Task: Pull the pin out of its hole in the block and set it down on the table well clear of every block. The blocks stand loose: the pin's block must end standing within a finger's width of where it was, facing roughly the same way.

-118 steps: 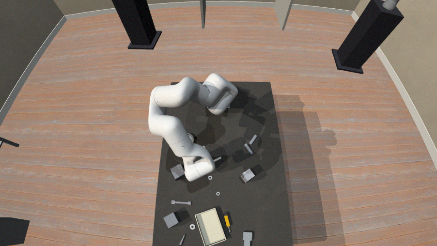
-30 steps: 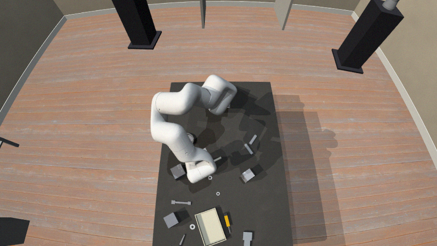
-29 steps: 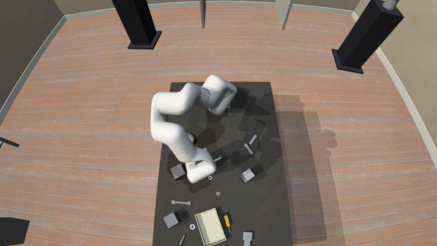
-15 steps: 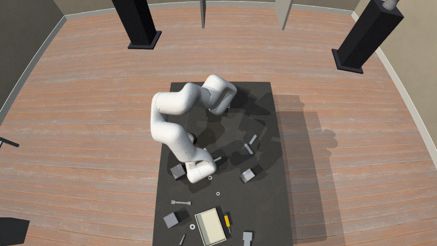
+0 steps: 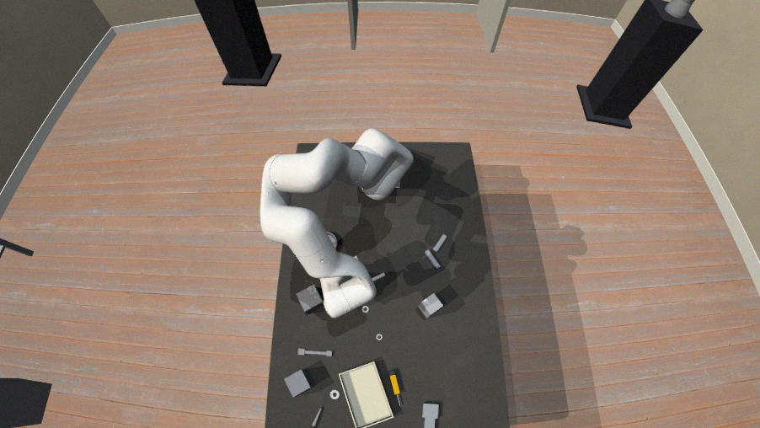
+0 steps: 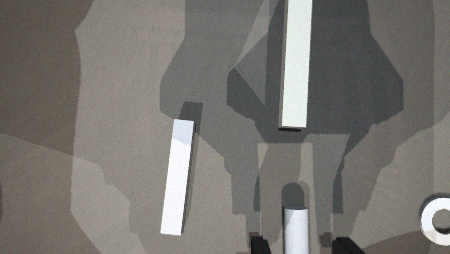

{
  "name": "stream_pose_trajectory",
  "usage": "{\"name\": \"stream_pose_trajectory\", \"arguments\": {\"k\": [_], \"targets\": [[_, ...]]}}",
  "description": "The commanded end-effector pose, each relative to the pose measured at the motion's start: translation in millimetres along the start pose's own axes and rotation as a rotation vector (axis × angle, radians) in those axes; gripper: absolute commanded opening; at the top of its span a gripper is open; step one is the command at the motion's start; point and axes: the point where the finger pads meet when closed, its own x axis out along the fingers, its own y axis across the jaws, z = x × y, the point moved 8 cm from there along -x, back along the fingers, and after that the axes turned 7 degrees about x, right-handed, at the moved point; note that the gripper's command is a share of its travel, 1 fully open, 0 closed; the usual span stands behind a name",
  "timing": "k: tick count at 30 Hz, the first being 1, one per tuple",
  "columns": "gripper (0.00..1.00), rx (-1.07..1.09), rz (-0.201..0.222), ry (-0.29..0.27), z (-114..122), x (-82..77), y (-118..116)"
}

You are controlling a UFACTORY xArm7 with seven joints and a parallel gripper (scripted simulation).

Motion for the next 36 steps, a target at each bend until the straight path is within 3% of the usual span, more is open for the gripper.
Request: {"name": "stream_pose_trajectory", "arguments": {"k": [1,7,20,36], "targets": [[0.35,0.0,0.001,-0.001,0.4,-1.1,0.5],[0.35,0.001,0.002,-0.002,0.3,-3.9,0.4],[0.35,0.006,0.007,-0.007,0.6,-25.7,-1.2],[0.35,0.003,0.002,-0.001,-1.9,-31.6,-0.4]]}}
